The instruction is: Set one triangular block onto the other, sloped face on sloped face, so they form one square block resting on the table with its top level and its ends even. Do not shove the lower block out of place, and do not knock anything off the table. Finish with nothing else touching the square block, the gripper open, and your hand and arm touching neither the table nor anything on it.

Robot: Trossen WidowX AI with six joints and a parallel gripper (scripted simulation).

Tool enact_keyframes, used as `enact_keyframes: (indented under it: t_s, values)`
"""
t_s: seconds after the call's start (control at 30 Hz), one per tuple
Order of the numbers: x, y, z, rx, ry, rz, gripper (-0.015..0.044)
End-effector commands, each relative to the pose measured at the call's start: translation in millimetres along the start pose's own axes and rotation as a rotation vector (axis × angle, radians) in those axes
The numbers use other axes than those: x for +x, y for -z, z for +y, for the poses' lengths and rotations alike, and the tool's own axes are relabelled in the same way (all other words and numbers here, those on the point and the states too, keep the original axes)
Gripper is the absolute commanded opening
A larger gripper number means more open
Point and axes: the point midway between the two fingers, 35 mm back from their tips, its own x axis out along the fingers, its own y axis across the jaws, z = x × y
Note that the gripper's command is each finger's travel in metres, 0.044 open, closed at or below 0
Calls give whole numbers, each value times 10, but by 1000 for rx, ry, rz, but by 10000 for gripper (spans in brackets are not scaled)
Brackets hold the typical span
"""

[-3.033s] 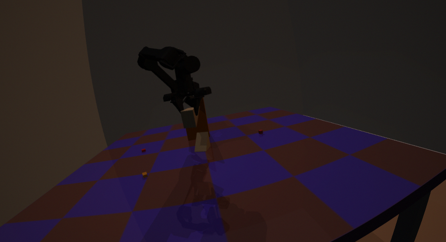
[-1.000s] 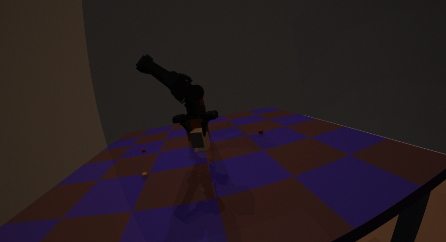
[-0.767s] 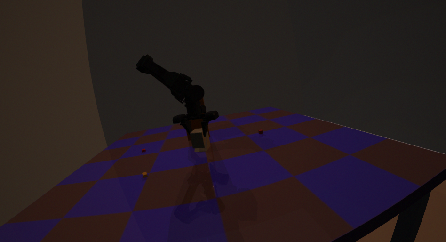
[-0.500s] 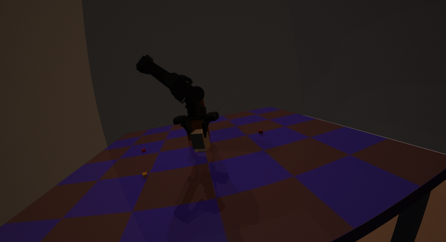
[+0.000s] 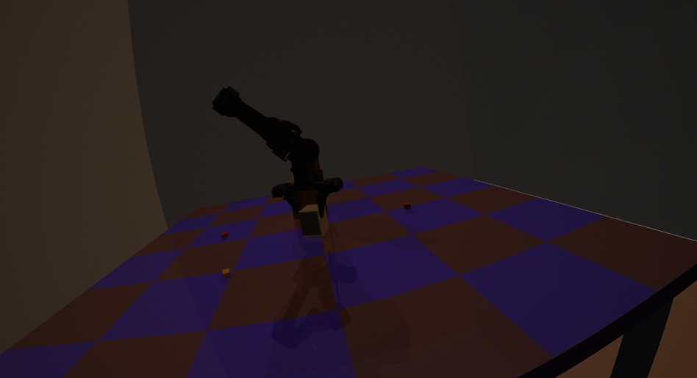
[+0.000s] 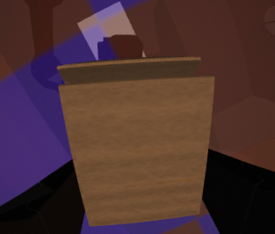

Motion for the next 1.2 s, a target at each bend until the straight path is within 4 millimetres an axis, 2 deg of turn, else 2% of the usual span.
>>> enact_keyframes:
  t_s: [0.0,1.17]
  values:
    - [26,-12,10,-4,-6,3,0]
    - [71,-33,24,-9,-10,2,0]
